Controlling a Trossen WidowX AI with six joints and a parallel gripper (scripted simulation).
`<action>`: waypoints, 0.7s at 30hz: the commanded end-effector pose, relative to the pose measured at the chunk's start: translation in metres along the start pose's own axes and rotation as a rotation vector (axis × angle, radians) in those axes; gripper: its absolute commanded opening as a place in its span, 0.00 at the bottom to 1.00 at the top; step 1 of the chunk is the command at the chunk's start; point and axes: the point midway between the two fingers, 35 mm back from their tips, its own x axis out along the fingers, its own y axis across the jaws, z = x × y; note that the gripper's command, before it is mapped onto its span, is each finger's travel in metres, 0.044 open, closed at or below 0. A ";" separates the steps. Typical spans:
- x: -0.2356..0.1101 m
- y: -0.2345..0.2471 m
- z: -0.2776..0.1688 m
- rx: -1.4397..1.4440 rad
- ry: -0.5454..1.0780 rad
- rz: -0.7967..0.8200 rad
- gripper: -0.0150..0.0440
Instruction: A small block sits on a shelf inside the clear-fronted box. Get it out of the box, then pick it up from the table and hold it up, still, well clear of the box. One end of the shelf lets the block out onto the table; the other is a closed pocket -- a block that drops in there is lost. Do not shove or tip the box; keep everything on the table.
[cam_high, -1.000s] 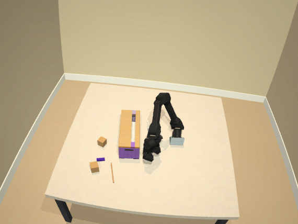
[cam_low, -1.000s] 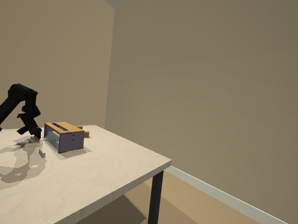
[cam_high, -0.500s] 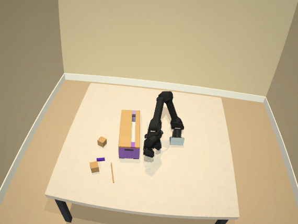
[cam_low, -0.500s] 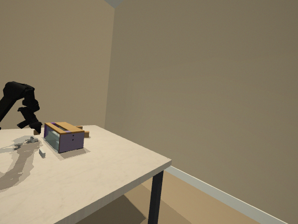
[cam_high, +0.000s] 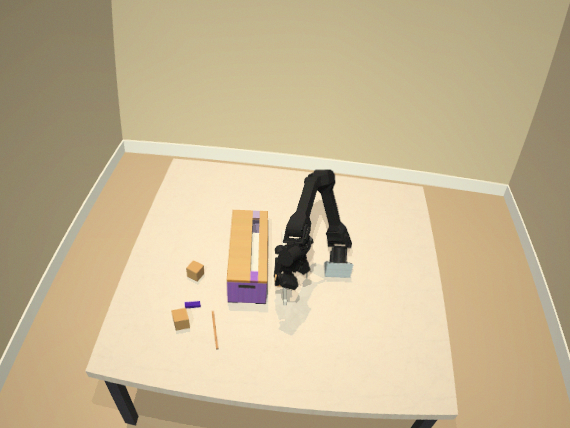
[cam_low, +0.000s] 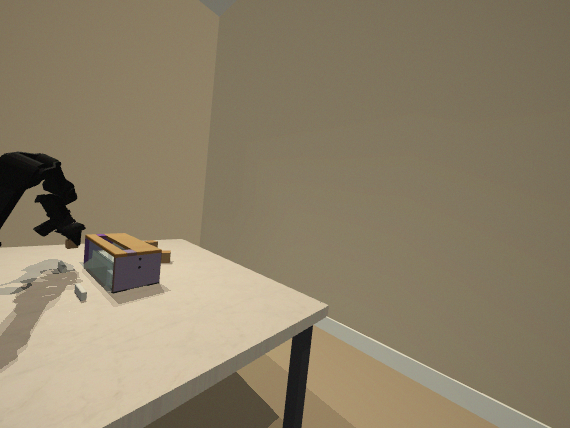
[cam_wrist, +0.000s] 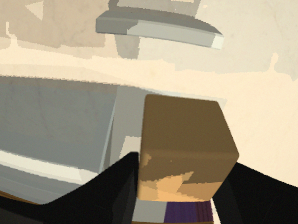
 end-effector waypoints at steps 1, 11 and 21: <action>-0.020 0.009 -0.009 -0.059 0.018 -0.043 0.25; -0.058 0.034 -0.019 -0.218 0.056 -0.114 0.25; -0.074 0.047 -0.020 -0.290 0.078 -0.144 0.25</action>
